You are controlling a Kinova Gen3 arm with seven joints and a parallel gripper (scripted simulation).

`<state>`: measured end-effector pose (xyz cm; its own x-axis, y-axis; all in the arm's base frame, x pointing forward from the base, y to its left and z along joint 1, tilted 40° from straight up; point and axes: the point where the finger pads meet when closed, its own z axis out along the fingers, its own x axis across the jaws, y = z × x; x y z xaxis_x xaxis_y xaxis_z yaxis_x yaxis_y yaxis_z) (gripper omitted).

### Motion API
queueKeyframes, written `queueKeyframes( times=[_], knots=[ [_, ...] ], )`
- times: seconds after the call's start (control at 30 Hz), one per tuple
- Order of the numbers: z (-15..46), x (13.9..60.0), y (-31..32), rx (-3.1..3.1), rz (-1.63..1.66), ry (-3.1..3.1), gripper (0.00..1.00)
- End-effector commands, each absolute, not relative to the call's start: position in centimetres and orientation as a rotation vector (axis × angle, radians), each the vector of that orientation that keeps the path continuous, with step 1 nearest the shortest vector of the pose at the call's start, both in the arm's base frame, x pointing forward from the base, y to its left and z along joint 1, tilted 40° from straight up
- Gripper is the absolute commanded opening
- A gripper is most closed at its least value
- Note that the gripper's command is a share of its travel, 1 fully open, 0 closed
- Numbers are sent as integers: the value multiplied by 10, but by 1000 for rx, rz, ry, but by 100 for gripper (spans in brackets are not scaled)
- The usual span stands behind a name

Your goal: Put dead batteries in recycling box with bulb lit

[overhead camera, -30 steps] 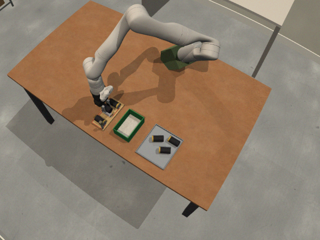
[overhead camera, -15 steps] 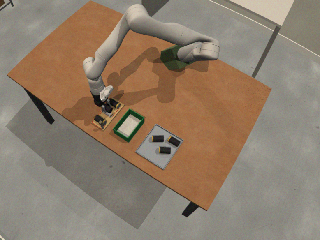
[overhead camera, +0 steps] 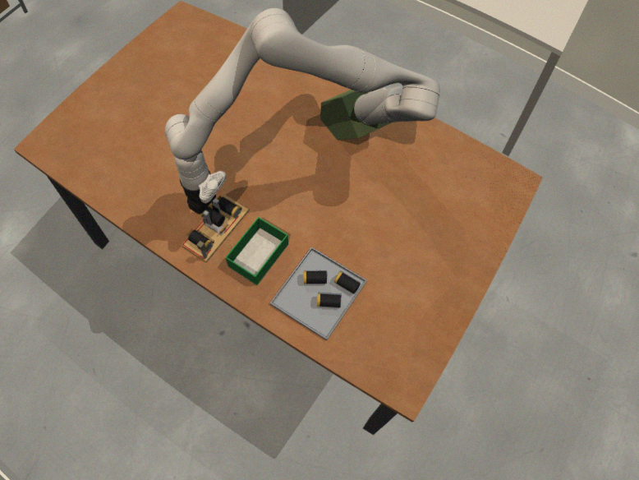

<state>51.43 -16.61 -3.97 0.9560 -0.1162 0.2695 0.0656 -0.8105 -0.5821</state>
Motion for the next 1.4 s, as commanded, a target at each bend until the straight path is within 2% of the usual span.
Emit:
queueKeyframes(
  times=[0.0,1.37],
  knots=[
    [-41,515,-166,-2487,-393,37,57],
    [-49,518,-160,-2487,-393,37,57]
  ],
)
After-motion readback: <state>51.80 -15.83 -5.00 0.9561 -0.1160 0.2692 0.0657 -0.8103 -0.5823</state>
